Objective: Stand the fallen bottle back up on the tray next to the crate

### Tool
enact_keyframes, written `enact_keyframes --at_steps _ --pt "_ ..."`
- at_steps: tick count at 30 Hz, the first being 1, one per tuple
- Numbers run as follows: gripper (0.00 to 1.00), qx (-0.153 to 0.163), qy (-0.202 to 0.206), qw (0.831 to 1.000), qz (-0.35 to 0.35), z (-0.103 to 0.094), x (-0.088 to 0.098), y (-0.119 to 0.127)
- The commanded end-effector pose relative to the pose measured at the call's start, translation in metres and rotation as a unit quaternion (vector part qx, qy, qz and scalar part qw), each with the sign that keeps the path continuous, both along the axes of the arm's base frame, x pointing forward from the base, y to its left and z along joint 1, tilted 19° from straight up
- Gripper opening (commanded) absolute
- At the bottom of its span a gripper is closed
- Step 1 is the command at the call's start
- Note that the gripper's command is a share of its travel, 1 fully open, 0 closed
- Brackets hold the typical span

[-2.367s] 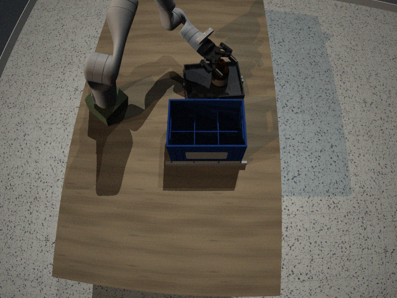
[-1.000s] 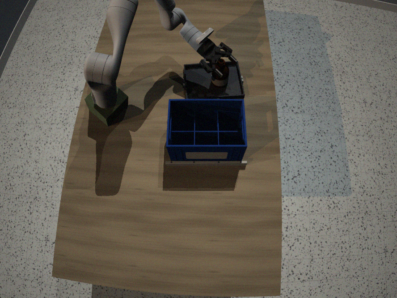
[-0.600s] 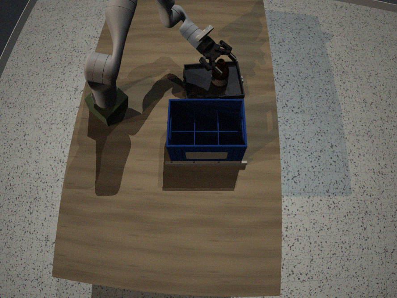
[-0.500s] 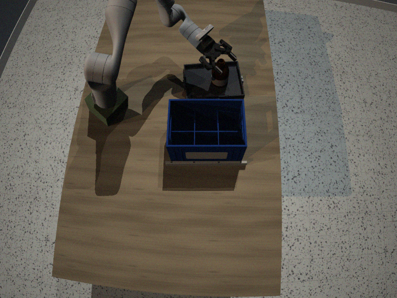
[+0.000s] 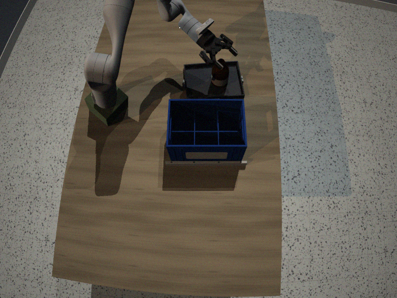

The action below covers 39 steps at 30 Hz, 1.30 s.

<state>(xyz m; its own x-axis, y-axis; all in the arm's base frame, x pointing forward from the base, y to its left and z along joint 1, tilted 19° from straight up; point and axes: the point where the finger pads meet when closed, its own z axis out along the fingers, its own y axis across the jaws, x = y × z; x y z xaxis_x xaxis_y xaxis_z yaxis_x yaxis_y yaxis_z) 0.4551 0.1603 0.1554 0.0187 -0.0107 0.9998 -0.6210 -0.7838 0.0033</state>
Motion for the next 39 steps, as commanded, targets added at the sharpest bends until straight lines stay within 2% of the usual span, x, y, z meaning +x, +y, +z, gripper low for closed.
enact_keyframes --at_steps 1,16,36,37,39 --pt "1.00 0.001 -0.003 1.000 -0.002 0.010 -0.003 0.001" --pt "1.00 0.003 -0.005 1.000 -0.002 0.035 -0.010 0.006" --pt "1.00 0.005 -0.006 1.000 -0.001 0.042 -0.011 0.008" --pt "0.00 0.005 -0.006 1.000 -0.001 0.042 -0.011 0.008" --pt "0.00 0.005 -0.006 1.000 -0.001 0.042 -0.011 0.008"
